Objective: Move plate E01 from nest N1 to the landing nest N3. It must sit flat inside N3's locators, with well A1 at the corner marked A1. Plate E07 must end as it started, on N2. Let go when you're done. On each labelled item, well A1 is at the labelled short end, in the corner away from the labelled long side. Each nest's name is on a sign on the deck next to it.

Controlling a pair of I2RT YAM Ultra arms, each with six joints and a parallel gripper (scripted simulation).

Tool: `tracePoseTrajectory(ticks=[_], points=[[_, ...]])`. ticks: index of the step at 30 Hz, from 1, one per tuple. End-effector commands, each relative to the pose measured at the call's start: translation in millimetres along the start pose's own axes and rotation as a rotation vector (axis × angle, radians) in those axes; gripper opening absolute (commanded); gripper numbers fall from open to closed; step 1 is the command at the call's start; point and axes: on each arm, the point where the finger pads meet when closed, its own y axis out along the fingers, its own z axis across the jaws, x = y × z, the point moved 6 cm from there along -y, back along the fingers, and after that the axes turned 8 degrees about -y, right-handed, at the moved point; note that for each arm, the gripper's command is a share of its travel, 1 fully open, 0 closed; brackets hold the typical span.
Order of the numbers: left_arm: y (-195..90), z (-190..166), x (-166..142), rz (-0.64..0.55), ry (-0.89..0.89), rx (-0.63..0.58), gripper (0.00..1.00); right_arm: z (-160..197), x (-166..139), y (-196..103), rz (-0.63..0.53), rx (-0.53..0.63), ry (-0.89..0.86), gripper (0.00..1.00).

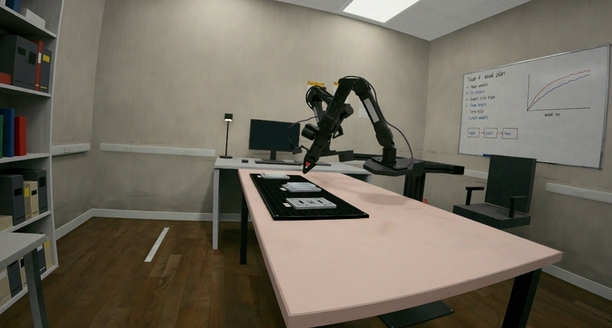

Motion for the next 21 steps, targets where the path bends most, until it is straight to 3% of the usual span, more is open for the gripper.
tracePoseTrajectory(ticks=[1,10,21], points=[[-12.0,-6.7,23.4,-0.213,0.100,-0.110,1.00,2.4,9.1,-4.3,-0.026,-0.006,0.011,1.00],[-21.4,1.9,11.4,-0.379,0.291,-0.186,1.00,2.4,9.1,-4.3,-0.026,-0.006,0.011,1.00],[-13.9,13.5,-11.0,-0.372,0.358,-0.201,1.00,2.4,9.1,-4.3,-0.026,-0.006,0.011,1.00]])
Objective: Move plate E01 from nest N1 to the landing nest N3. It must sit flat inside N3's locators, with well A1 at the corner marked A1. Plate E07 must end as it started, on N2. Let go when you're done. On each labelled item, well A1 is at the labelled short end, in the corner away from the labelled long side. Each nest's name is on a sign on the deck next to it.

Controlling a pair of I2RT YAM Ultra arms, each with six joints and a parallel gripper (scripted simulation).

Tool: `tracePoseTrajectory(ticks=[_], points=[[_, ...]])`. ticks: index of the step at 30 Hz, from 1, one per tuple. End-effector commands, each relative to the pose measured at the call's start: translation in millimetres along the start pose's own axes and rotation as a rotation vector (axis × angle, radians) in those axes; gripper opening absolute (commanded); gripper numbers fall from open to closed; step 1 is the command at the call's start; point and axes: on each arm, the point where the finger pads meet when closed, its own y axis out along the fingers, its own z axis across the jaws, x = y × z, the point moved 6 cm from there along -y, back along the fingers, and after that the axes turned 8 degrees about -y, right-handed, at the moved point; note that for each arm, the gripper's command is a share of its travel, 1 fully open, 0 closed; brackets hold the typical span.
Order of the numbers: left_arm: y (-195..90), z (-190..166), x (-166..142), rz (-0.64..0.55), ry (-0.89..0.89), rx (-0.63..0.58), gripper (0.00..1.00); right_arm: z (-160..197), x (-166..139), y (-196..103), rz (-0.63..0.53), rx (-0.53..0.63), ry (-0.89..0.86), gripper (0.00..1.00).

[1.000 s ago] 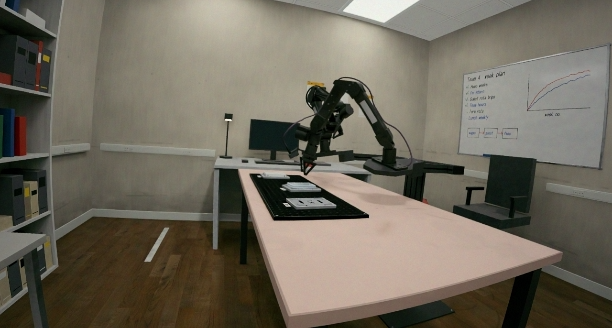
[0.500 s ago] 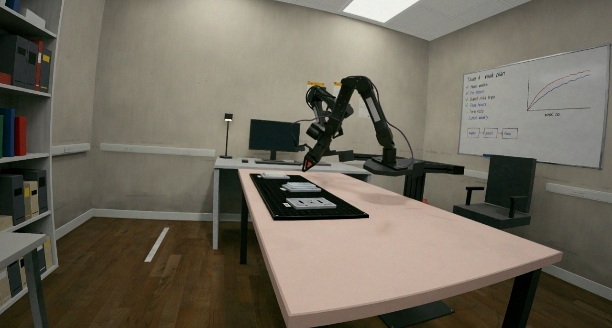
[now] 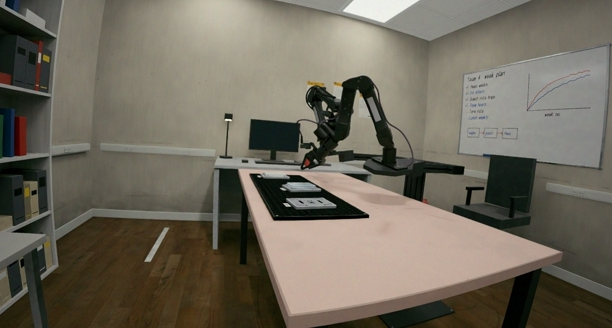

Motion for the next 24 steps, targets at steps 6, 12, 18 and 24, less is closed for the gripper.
tracePoseTrajectory(ticks=[6,12,18,24], points=[[-1.0,-0.9,7.1,-0.063,0.018,-0.021,1.00,2.4,9.1,-4.3,-0.026,-0.006,0.011,1.00],[-0.9,-0.9,7.8,-0.064,0.018,-0.020,1.00,2.4,9.1,-4.3,-0.026,-0.006,0.011,1.00],[-0.9,-0.9,7.8,-0.064,0.018,-0.020,1.00,2.4,9.1,-4.3,-0.026,-0.006,0.011,1.00],[-0.9,-0.9,7.8,-0.064,0.018,-0.020,1.00,2.4,9.1,-4.3,-0.026,-0.006,0.011,1.00]])
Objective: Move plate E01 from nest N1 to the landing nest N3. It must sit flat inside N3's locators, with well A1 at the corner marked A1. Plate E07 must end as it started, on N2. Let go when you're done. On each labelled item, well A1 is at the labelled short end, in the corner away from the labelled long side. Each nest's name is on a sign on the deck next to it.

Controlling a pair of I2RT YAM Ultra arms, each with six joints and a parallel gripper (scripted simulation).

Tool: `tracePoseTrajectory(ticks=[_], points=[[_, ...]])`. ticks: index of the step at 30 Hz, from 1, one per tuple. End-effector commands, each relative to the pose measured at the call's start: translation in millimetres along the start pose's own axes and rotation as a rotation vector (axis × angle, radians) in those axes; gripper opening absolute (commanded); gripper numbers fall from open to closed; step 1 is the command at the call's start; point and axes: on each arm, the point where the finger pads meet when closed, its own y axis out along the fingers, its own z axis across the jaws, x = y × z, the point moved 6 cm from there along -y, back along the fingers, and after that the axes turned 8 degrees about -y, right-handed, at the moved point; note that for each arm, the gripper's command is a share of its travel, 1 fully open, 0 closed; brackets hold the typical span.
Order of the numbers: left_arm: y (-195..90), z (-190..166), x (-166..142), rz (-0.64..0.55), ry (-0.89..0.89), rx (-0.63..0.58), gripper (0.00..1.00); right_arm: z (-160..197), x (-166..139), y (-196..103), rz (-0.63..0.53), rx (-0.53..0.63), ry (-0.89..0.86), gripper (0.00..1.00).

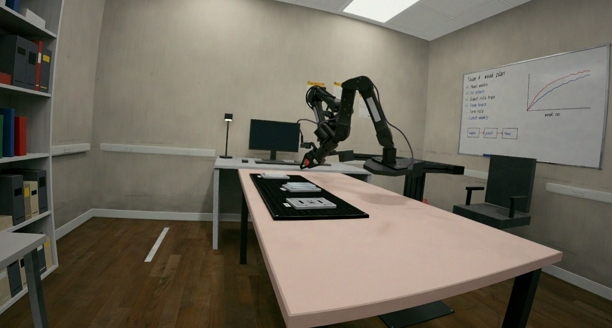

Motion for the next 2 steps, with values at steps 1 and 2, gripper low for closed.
tracePoseTrajectory(ticks=[1,2], points=[[-1.4,-1.0,6.1,-0.033,0.005,-0.008,1.00,2.4,9.1,-4.3,-0.026,-0.006,0.011,1.00],[-1.4,-1.0,6.1,-0.033,0.005,-0.008,1.00,2.4,9.1,-4.3,-0.026,-0.006,0.011,1.00]])
